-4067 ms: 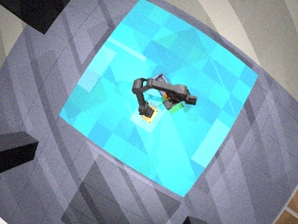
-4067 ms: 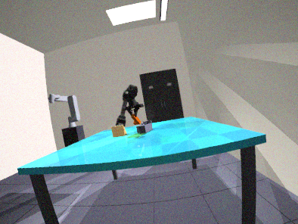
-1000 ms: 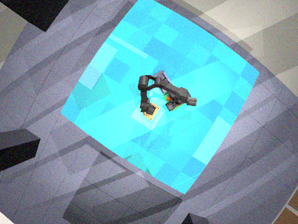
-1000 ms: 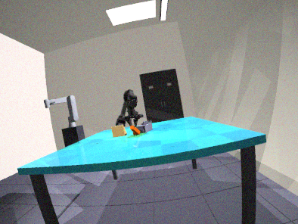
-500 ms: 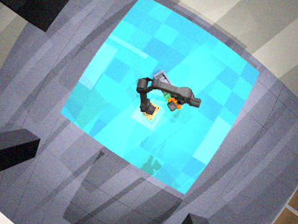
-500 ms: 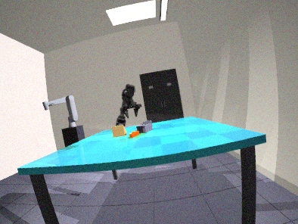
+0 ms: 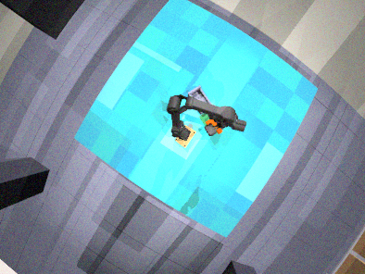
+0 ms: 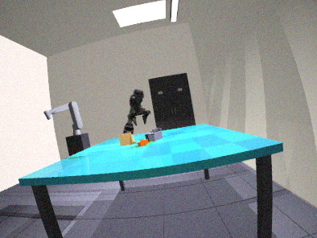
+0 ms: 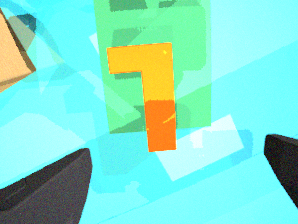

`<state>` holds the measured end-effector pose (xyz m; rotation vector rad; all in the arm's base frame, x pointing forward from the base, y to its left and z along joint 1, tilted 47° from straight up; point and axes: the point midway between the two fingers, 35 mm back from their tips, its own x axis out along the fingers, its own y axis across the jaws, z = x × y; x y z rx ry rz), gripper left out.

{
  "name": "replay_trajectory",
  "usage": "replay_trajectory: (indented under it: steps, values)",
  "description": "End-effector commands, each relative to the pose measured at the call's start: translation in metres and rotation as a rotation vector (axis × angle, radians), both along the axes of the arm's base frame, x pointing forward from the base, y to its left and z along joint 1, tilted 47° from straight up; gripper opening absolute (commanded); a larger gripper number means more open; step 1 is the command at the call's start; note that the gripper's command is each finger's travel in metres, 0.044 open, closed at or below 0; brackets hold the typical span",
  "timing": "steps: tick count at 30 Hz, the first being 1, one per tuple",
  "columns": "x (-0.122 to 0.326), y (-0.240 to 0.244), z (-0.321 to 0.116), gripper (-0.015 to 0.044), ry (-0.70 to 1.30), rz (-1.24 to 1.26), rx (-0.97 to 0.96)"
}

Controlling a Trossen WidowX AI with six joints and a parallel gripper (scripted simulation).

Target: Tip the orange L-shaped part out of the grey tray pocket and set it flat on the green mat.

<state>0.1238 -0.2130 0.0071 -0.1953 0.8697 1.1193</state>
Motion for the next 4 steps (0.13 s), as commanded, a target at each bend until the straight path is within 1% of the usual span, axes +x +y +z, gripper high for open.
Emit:
replay_trajectory:
  steps: [1,4]
  values:
    - [0.0,-0.0002,-0.0005,0.04,0.0,-0.001,-0.001]
    - [0.0,-0.0002,-0.0005,0.04,0.0,-0.001,-0.001]
